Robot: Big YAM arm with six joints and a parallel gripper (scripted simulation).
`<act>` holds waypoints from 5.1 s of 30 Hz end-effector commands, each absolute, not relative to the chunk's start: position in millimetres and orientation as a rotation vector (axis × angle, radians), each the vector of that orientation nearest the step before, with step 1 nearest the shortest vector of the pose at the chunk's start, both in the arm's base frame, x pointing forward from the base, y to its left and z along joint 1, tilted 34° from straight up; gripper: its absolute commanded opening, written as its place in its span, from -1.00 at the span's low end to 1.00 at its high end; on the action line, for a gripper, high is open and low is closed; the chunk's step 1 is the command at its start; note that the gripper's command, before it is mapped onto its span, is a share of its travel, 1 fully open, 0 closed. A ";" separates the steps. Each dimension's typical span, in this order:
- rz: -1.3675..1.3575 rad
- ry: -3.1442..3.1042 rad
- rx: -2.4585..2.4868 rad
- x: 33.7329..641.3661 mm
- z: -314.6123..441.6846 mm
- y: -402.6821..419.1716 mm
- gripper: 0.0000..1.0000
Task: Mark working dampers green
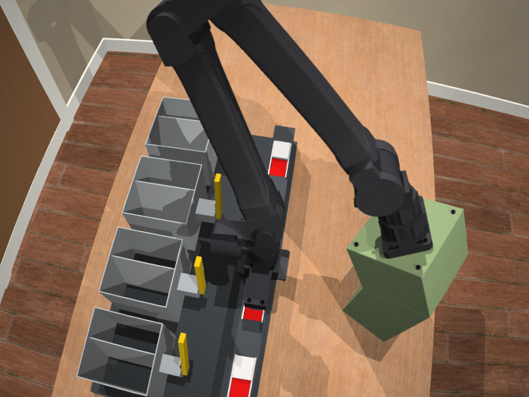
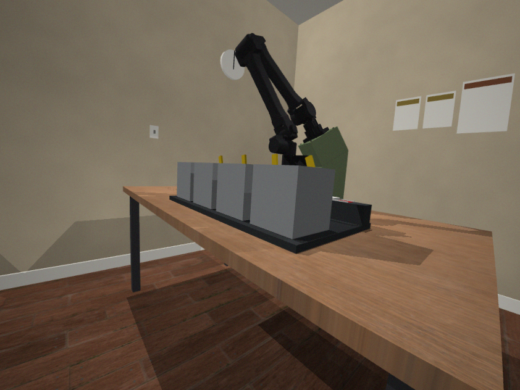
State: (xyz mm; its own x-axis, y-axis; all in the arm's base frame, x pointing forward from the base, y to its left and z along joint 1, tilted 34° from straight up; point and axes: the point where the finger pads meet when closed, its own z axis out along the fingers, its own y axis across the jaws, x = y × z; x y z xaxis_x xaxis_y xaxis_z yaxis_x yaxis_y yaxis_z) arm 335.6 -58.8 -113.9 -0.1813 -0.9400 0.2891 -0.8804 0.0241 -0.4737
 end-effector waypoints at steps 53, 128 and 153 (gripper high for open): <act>-0.850 2.168 -1.952 343.8 -127.8 -26.6 -1.00; -0.851 2.168 -1.955 346.5 -132.5 -12.3 -1.00; -0.851 2.168 -1.955 346.5 -132.5 -12.3 -1.00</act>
